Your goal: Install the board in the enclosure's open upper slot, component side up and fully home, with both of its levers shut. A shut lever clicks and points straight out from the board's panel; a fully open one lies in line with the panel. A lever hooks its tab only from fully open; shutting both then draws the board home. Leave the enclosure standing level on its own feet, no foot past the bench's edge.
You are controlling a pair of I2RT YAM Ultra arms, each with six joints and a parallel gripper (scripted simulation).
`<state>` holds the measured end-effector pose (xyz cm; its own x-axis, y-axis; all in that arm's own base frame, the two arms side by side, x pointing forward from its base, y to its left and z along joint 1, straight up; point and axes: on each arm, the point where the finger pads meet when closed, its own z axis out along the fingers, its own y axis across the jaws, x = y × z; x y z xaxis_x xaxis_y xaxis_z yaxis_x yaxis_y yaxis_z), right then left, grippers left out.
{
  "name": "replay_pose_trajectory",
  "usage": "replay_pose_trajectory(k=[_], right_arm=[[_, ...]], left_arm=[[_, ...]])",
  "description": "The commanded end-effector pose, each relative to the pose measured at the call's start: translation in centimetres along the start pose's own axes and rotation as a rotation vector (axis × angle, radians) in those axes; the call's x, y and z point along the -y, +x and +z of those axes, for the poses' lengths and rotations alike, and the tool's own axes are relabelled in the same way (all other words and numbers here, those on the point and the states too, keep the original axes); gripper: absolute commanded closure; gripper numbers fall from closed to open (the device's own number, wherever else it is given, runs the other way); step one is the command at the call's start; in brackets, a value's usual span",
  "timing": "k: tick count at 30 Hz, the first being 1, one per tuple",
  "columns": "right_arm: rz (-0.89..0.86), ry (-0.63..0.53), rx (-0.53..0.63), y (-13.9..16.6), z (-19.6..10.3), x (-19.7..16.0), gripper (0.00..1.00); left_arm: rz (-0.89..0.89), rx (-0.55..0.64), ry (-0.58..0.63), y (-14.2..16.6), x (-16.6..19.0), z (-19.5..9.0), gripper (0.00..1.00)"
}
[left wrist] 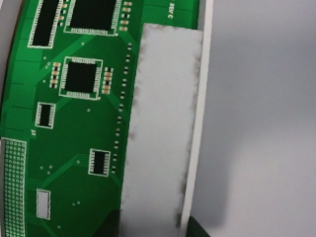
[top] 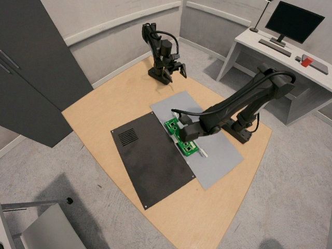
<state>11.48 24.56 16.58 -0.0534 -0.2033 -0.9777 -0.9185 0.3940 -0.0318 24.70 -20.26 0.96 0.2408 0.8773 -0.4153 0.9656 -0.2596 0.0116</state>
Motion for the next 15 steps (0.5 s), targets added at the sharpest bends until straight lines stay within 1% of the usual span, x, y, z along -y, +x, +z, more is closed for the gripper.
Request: replay_pose_trajectory(k=[1, 5, 6, 10, 15], right_arm=[[0.003, 0.002, 0.027, -0.72, -0.16, -0.03, 0.00], [0.003, 0.002, 0.027, -0.72, -0.16, -0.03, 0.00], [0.003, 0.002, 0.027, -0.72, -0.16, -0.03, 0.00], [0.003, 0.002, 0.027, -0.72, -0.16, -0.03, 0.00], [0.003, 0.002, 0.027, -0.72, -0.16, -0.03, 0.00]], left_arm=[[0.016, 0.043, -0.054, -1.07, -1.89, -1.09, 0.81], [0.017, 0.041, -0.041, -1.06, -1.41, -0.79, 0.81], [0.025, 0.054, -0.063, -1.13, -1.96, -0.90, 0.81], [0.026, 0.059, -0.080, -0.91, -2.16, -1.12, 0.81], [0.023, 0.059, -0.080, -0.91, -2.16, -1.12, 0.81]])
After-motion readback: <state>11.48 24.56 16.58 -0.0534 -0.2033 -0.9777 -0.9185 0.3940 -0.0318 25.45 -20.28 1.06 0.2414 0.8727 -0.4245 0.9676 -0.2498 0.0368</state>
